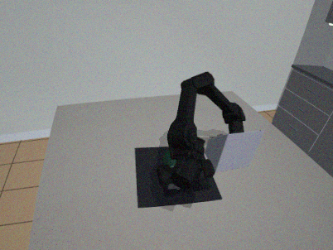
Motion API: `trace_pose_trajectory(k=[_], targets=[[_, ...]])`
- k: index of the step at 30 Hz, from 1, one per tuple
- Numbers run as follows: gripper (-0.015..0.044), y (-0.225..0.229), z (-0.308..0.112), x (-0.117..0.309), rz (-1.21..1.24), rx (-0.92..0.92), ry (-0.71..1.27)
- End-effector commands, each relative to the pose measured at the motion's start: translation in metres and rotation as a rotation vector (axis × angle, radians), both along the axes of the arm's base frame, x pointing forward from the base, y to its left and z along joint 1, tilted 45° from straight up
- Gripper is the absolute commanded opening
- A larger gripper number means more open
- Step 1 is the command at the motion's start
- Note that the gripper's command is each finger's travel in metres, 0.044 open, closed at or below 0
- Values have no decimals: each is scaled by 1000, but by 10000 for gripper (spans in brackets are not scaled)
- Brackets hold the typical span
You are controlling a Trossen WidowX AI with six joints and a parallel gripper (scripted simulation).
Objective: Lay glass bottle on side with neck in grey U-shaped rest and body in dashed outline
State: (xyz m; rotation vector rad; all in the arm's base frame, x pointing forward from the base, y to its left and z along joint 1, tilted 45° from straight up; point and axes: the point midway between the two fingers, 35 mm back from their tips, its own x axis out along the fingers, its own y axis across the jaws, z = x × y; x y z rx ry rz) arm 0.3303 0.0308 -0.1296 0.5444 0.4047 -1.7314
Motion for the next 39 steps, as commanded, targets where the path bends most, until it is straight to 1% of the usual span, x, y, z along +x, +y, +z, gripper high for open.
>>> trace_pose_trajectory(k=[1,39], targets=[[119,-2,1,0,1,-2,3],[119,-6,-3,-2,-5,18,-38]])
